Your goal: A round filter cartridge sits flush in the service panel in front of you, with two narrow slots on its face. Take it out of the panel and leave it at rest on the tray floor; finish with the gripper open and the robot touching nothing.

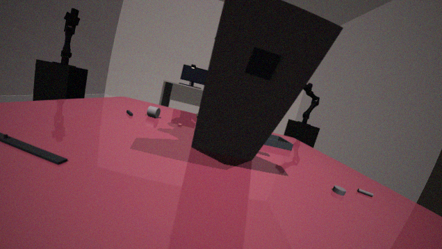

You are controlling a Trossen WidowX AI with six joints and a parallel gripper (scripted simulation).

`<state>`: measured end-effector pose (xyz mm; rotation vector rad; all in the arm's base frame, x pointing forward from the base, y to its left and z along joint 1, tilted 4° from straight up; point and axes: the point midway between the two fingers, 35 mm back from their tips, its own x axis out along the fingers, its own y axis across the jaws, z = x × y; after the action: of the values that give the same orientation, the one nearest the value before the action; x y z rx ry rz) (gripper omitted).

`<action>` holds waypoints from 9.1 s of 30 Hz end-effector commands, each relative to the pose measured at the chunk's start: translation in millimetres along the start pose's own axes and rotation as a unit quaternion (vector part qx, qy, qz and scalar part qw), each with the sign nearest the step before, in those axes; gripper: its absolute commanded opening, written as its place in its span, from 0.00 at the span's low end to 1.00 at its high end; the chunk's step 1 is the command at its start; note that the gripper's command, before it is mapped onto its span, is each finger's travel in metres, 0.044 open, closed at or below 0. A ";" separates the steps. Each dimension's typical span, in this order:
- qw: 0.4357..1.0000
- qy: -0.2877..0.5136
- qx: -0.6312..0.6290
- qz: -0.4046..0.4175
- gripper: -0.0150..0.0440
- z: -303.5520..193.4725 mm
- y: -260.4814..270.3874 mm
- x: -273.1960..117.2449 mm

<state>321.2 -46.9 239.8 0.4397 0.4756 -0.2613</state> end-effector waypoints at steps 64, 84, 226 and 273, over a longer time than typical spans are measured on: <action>0.804 0.002 0.594 0.000 0.25 -4.5 -1.5 -72.1; 0.804 0.003 0.594 -0.001 0.25 -66.4 -29.3 -63.7; 0.955 0.211 -0.204 -0.045 0.25 -42.5 -20.0 -45.9; 0.954 0.217 -0.200 -0.044 0.25 -45.9 62.5 -103.4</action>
<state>234.2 33.8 275.3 0.0709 0.9742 -0.1434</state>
